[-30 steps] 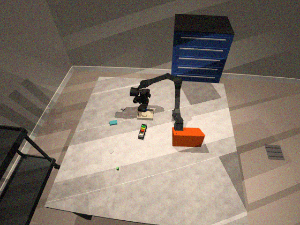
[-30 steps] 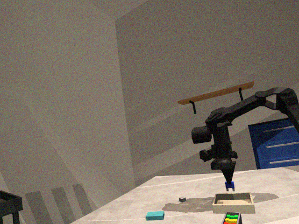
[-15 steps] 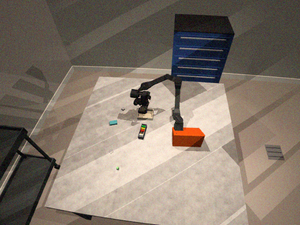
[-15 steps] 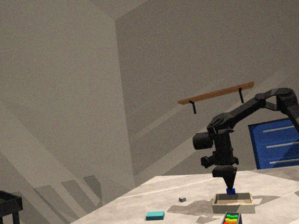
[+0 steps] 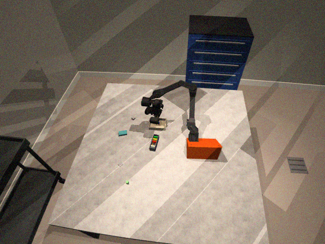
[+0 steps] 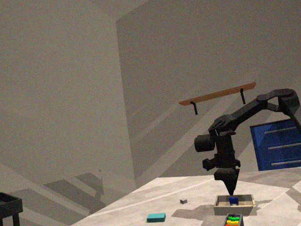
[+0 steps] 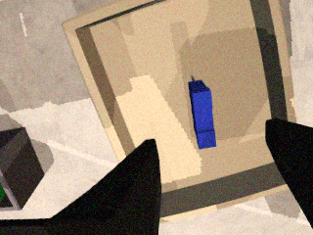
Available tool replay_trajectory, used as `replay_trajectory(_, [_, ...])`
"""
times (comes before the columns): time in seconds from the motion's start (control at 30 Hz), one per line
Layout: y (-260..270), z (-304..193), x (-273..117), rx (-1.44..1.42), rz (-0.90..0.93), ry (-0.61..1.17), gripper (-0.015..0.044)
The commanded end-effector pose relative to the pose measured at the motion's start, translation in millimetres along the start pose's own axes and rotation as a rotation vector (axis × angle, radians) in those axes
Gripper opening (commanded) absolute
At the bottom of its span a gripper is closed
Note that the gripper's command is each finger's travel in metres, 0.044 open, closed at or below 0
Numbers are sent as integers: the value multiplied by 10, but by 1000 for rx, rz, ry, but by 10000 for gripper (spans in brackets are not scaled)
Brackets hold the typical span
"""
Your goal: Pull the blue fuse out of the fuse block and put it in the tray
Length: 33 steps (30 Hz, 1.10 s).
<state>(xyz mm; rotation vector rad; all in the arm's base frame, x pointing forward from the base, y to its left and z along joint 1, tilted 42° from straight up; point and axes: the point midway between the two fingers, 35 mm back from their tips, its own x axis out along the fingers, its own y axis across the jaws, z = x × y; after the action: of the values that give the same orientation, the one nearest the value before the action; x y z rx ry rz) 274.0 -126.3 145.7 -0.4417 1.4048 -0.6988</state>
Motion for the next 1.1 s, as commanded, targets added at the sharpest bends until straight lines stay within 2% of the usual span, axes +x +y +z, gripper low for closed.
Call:
replay_trajectory(0.0, [0, 0, -22, 1, 0, 1, 330])
replay_trajectory(0.17, [5, -8, -365, -6, 1, 3, 330])
replay_trajectory(1.07, [13, -12, -346, -11, 5, 4, 330])
